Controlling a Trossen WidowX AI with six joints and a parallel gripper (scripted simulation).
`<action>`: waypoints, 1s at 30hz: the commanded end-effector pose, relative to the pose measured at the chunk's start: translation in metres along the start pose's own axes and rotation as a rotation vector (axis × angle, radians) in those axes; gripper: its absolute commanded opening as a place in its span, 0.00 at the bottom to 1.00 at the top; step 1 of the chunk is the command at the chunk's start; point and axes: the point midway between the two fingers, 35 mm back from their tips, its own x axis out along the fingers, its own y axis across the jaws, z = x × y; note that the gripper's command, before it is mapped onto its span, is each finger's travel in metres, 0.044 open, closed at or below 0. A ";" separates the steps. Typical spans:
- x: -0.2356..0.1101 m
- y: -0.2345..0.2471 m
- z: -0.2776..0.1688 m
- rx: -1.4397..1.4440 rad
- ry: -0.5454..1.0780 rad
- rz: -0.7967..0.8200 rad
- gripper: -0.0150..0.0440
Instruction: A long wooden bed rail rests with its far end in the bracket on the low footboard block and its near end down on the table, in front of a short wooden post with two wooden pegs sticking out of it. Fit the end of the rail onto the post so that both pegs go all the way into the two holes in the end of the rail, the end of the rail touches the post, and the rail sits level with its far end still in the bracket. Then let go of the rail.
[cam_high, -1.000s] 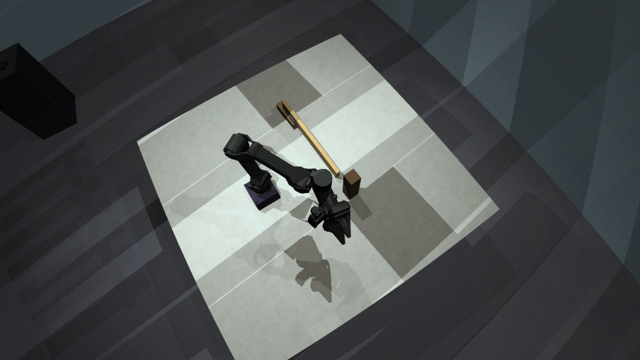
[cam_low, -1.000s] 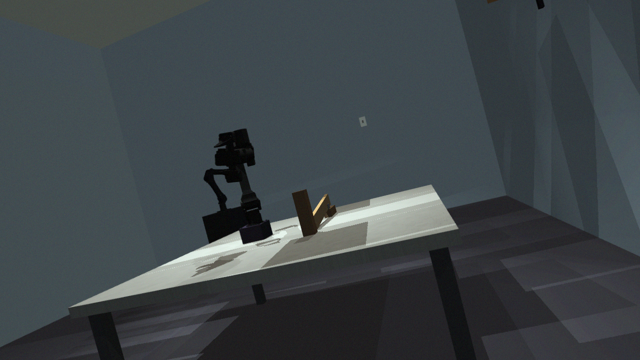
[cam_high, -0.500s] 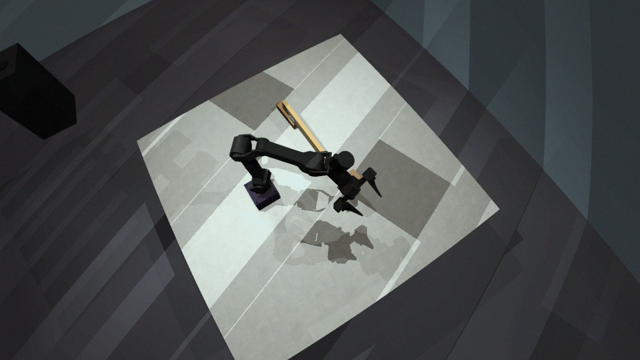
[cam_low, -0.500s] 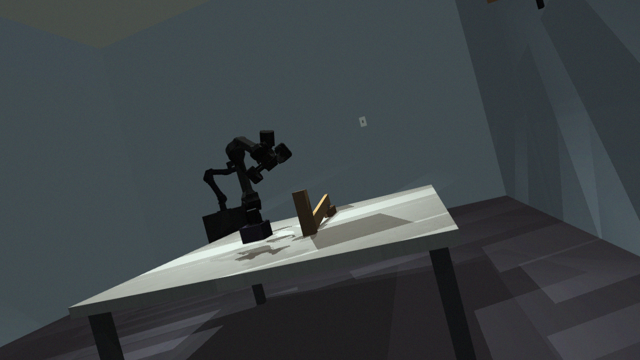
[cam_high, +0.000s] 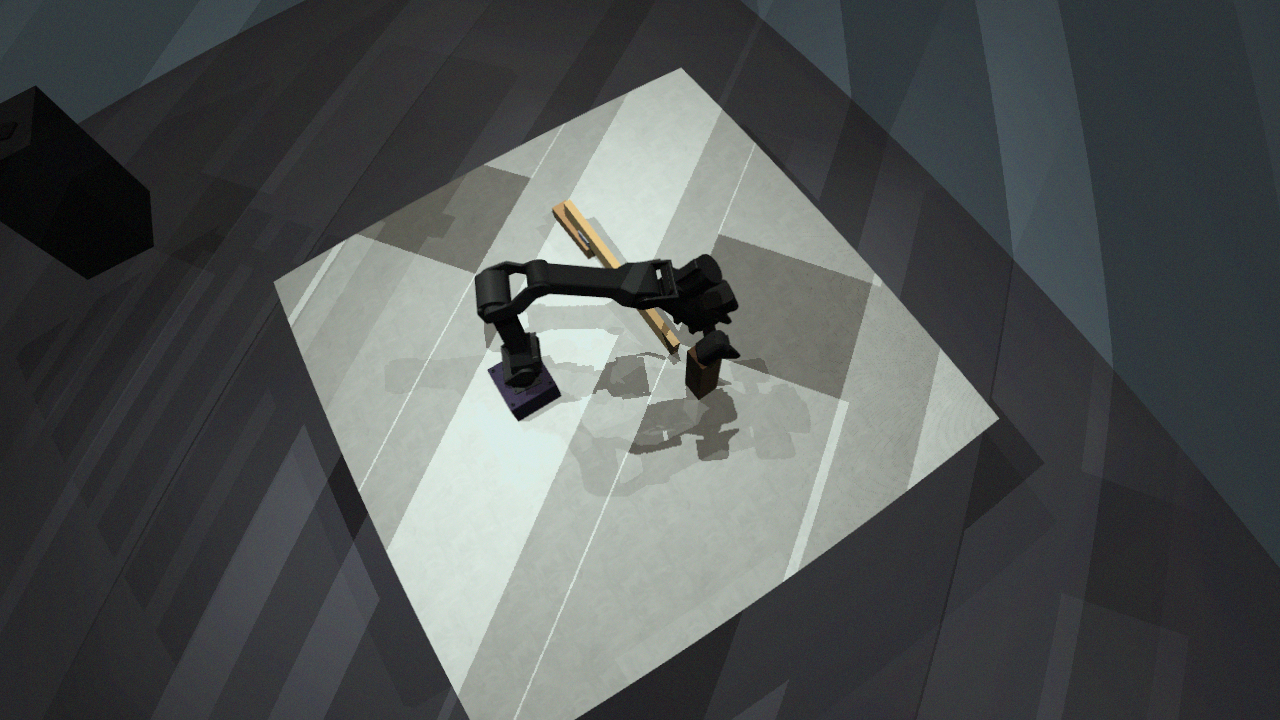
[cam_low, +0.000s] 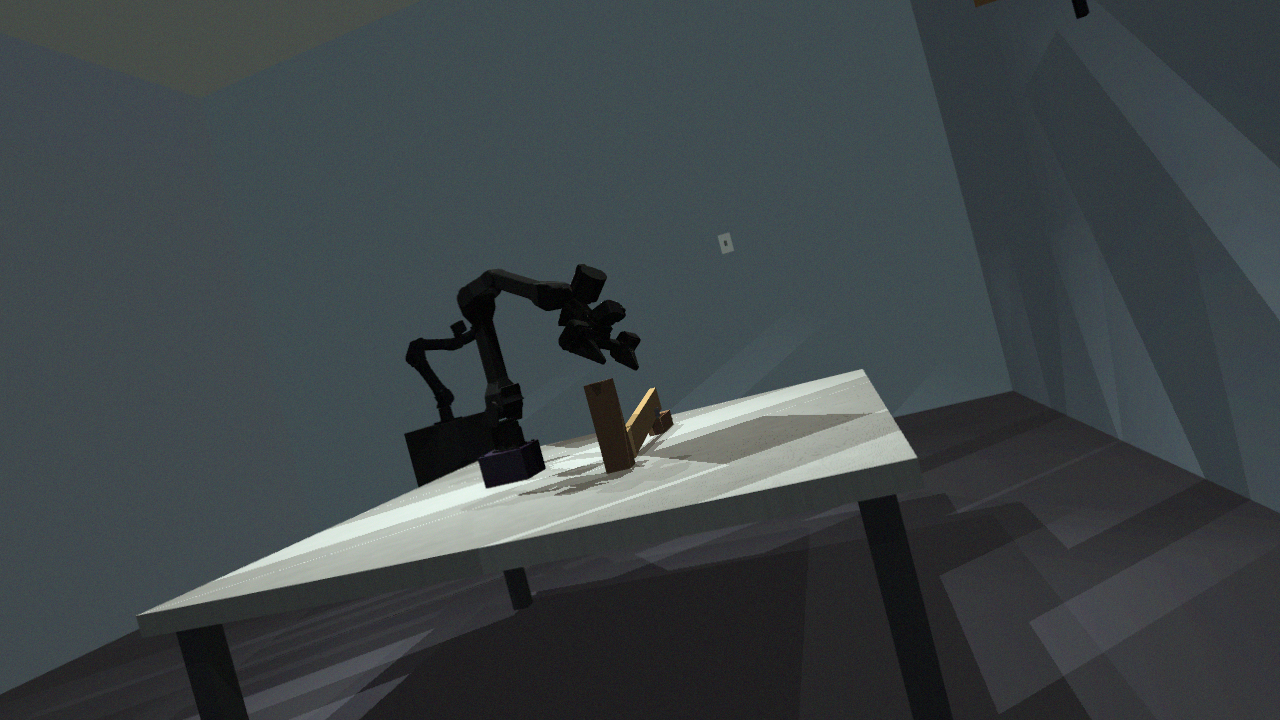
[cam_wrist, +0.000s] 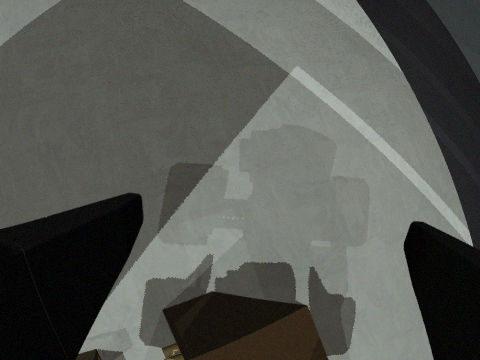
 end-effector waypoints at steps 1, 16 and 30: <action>-0.001 0.071 -0.033 -0.547 0.125 0.231 1.00; -0.052 0.171 -0.120 -1.700 0.139 0.832 1.00; -0.062 0.180 -0.131 -1.839 0.114 0.927 1.00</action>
